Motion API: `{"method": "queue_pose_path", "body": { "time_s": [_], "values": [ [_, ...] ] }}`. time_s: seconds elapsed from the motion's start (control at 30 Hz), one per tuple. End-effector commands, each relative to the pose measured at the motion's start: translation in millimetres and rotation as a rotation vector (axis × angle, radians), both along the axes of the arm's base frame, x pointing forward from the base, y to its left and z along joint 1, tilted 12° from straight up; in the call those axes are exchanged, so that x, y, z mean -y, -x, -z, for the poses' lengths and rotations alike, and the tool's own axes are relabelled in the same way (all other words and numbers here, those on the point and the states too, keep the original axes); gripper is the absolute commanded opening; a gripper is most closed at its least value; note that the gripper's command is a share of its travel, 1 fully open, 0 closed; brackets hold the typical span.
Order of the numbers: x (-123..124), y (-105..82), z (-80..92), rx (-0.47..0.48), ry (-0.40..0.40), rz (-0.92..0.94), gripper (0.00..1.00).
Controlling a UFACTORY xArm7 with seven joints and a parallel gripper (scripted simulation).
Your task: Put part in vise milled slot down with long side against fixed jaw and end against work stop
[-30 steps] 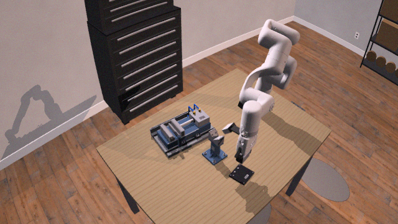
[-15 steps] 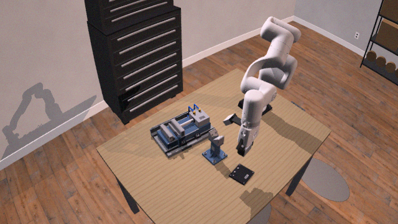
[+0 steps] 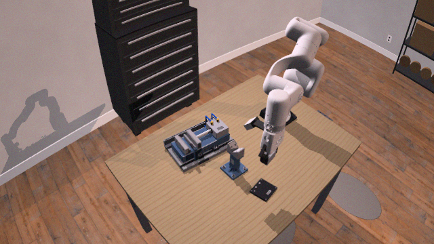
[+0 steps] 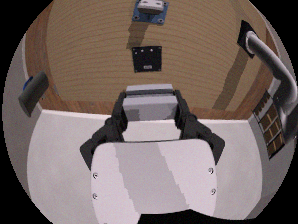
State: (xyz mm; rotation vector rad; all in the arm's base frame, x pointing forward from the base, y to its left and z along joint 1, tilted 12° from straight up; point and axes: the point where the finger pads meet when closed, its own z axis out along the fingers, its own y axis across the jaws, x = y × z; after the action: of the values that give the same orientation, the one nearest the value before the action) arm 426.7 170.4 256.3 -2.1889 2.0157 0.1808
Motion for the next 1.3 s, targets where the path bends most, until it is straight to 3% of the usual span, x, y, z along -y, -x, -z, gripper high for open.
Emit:
{"method": "queue_pose_path", "body": {
  "time_s": [0.0,1.27],
  "values": [
    [1.3,-1.1,-8.1,0.005,-0.001,0.001,0.00],
    [5.6,-1.6,-12.4,0.005,-0.001,0.005,0.00]
  ]
}}
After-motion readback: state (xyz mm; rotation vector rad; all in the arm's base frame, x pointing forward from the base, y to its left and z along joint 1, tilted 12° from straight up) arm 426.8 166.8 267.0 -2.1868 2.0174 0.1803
